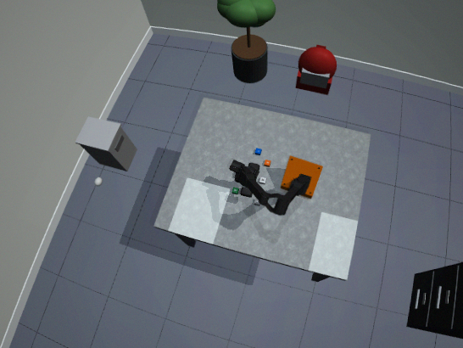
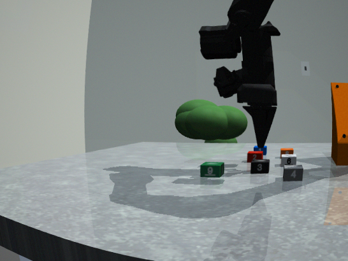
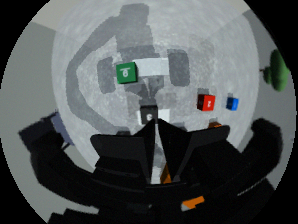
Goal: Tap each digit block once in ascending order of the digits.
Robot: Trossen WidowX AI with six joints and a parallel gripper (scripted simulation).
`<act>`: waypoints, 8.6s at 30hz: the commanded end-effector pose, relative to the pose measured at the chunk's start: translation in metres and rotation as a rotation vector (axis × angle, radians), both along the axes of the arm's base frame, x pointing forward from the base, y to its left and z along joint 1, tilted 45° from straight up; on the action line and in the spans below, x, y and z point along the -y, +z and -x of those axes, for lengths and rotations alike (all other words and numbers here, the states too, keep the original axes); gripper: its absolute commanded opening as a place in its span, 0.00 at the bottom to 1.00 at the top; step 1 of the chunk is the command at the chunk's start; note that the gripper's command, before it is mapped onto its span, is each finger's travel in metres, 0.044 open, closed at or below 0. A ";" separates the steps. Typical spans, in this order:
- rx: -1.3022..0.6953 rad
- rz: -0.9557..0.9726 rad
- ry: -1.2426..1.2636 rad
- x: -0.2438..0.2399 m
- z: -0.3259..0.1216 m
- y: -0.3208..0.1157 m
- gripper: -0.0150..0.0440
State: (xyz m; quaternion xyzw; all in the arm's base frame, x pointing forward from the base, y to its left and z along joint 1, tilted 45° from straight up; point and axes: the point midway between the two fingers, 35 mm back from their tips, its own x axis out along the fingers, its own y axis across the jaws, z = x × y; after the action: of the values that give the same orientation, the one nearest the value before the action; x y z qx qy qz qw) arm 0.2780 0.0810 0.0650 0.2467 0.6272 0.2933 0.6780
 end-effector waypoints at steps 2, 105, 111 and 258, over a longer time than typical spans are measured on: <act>-0.010 -0.006 -0.001 -0.007 0.002 -0.007 0.29; -0.014 0.002 -0.001 -0.010 0.056 0.079 0.29; -0.014 -0.005 -0.001 0.013 0.060 0.104 0.29; -0.013 0.008 -0.002 0.180 0.052 -0.062 0.29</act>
State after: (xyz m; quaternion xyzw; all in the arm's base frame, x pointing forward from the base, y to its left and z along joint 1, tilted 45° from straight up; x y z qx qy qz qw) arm 0.2267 -0.0997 -0.0023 0.2496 0.6278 0.2819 0.6813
